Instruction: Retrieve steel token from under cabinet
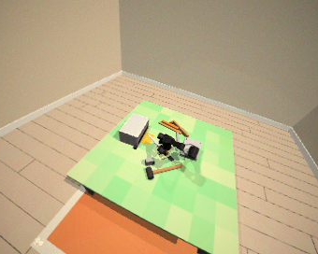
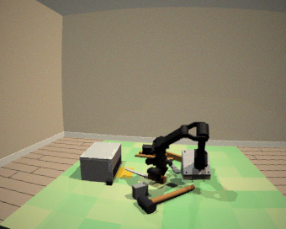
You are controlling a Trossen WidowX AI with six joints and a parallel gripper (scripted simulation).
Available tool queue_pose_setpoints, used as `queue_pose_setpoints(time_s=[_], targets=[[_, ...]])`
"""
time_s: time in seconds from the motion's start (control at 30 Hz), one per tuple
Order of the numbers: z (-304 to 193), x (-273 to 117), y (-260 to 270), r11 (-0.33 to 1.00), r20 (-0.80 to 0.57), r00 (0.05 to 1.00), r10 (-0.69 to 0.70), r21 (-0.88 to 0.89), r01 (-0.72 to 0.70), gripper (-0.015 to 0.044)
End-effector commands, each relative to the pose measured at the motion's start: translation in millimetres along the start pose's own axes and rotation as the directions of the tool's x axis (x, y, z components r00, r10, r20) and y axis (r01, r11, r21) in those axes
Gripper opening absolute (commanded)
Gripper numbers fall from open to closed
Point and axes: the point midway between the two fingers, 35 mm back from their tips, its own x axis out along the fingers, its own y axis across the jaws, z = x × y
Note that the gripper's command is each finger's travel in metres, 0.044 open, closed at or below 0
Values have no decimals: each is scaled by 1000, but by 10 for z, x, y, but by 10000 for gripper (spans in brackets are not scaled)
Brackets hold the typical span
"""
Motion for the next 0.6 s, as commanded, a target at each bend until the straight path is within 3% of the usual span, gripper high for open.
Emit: queue_pose_setpoints(time_s=[0.0,0.57], targets=[[-27,-12,34,1000,4,1000,5,4,-5,0],[-166,-12,167,1000,3,1000,5,4,-5,0]])
